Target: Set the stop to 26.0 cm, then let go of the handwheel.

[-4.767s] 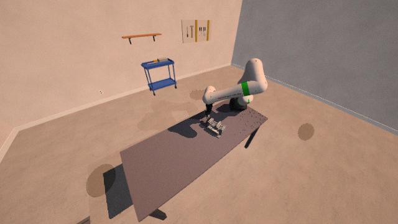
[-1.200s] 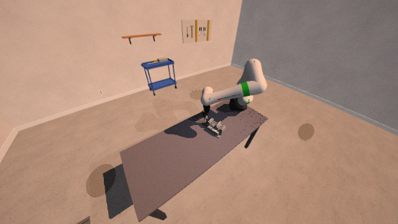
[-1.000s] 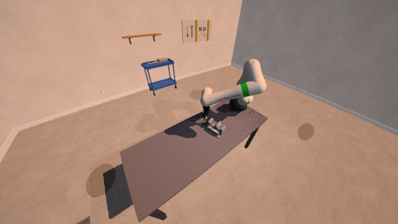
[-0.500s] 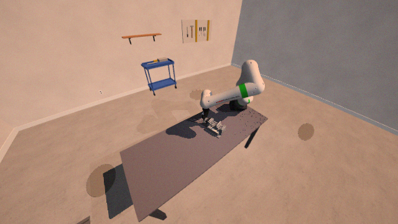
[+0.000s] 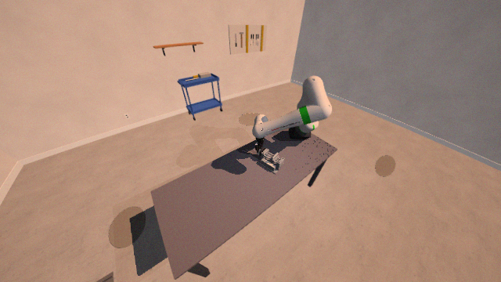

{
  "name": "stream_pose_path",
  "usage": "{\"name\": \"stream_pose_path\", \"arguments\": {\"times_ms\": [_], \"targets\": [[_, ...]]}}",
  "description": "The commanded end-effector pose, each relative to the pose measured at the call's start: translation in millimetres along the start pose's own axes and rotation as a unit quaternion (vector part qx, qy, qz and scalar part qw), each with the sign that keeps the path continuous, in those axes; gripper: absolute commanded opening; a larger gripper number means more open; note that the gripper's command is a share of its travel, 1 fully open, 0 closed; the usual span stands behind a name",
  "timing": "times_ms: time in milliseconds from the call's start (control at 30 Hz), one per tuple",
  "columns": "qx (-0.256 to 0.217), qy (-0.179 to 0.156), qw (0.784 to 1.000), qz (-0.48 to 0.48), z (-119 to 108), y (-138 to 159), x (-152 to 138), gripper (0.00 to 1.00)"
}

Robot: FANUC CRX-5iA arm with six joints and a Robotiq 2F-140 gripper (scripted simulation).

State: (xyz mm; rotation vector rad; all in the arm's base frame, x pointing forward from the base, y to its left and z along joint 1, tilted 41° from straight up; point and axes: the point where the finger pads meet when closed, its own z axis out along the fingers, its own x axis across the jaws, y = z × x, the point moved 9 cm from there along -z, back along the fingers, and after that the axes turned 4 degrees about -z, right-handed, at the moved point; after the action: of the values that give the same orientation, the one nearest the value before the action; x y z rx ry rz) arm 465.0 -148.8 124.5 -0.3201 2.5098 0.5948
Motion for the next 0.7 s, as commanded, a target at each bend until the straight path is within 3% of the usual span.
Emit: {"name": "stream_pose_path", "arguments": {"times_ms": [0, 667], "targets": [[0.000, 0.000, 1.000, 0.000, 2.4, 0.3, 6.2, 0.04], [0.000, 0.000, 1.000, 0.000, -9.1, 2.5, 38.8, 0.04]]}}
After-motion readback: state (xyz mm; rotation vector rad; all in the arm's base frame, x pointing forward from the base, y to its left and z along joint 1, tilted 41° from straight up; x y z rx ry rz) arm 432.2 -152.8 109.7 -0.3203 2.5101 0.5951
